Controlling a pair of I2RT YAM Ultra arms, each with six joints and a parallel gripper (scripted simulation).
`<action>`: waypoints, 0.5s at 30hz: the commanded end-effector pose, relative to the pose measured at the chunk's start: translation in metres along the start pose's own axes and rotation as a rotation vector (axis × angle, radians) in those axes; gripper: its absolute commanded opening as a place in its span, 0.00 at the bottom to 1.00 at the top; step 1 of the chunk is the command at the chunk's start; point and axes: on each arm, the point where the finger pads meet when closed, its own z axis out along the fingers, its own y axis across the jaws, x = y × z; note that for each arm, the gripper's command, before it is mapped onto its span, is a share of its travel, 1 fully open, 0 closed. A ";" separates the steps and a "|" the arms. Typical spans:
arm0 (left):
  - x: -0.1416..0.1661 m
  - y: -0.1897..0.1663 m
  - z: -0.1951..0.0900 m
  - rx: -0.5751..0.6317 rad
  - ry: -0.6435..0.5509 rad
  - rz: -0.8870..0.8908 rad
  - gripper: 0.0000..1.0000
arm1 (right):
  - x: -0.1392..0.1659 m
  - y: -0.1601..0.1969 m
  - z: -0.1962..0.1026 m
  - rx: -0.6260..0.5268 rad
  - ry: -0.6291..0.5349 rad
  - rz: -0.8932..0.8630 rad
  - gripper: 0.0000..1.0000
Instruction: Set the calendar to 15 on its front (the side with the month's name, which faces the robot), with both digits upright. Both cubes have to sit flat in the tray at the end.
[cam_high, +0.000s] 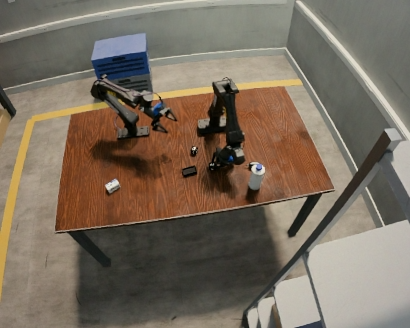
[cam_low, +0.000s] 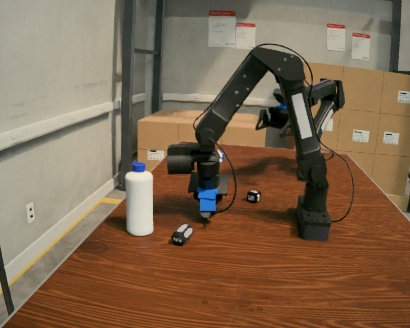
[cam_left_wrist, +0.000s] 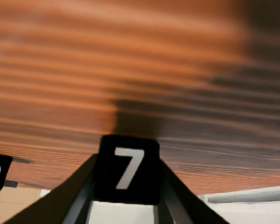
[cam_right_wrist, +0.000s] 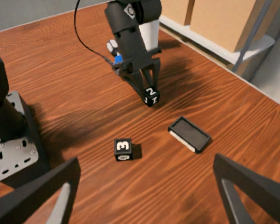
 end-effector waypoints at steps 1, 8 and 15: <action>0.002 0.000 -0.001 -0.007 0.020 -0.003 0.26 | -0.002 0.000 0.001 -0.002 -0.002 -0.001 1.00; 0.007 -0.005 -0.009 0.014 0.017 0.008 0.26 | -0.002 0.000 0.001 -0.002 -0.002 -0.001 1.00; 0.031 -0.005 -0.044 0.015 0.017 0.009 0.26 | -0.002 0.000 0.001 -0.002 -0.002 -0.001 1.00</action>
